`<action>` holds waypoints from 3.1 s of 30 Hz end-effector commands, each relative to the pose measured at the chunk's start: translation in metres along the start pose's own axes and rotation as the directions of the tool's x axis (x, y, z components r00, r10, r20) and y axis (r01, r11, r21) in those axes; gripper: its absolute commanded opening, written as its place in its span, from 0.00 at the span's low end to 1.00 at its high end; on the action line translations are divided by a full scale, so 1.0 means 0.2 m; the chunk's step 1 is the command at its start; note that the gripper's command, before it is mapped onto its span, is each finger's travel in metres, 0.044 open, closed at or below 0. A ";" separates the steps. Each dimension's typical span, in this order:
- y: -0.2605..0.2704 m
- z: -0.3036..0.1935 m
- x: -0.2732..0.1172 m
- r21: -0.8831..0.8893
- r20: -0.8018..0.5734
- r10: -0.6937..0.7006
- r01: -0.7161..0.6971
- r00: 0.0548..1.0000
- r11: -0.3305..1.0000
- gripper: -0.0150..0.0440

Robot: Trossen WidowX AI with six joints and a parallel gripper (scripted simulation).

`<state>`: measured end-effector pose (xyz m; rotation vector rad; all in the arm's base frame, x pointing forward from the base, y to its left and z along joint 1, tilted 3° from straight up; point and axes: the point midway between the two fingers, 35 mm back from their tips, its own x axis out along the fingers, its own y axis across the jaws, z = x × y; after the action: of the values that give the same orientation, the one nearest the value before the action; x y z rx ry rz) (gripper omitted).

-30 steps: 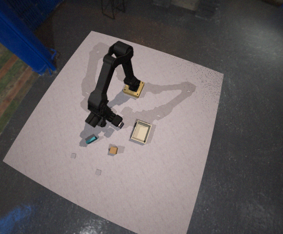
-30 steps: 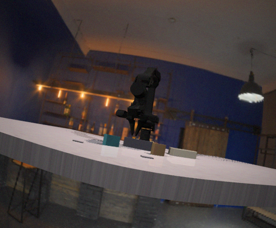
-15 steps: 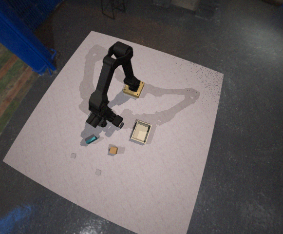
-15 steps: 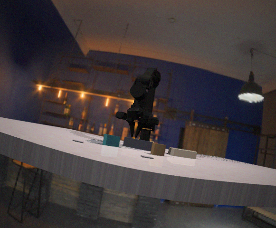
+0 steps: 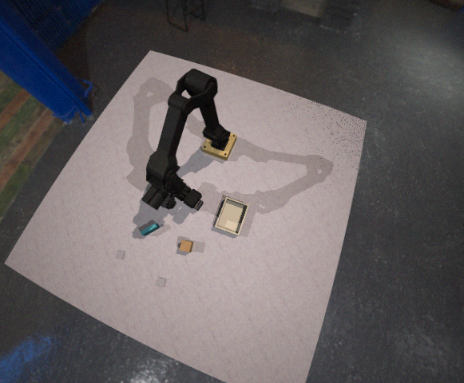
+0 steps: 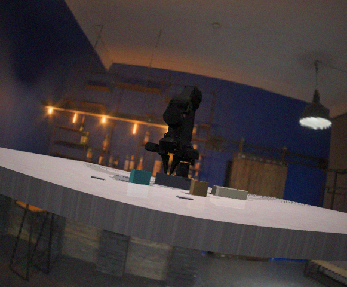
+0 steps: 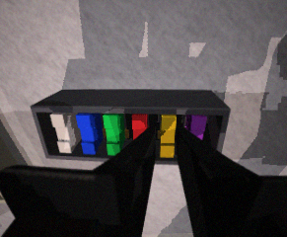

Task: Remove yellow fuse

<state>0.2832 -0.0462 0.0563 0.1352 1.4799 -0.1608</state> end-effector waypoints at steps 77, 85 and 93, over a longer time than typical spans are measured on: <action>0.00 0.00 -0.11 -0.001 -0.006 -0.004 0.004 1.000 1.000 0.25; 0.00 -0.01 -0.13 -0.001 -0.006 -0.004 0.004 1.000 1.000 0.25; 0.00 -0.01 -0.15 -0.001 -0.006 -0.005 0.005 1.000 1.000 0.25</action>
<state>0.2791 -0.0447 0.0842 0.1338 1.4881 -0.1586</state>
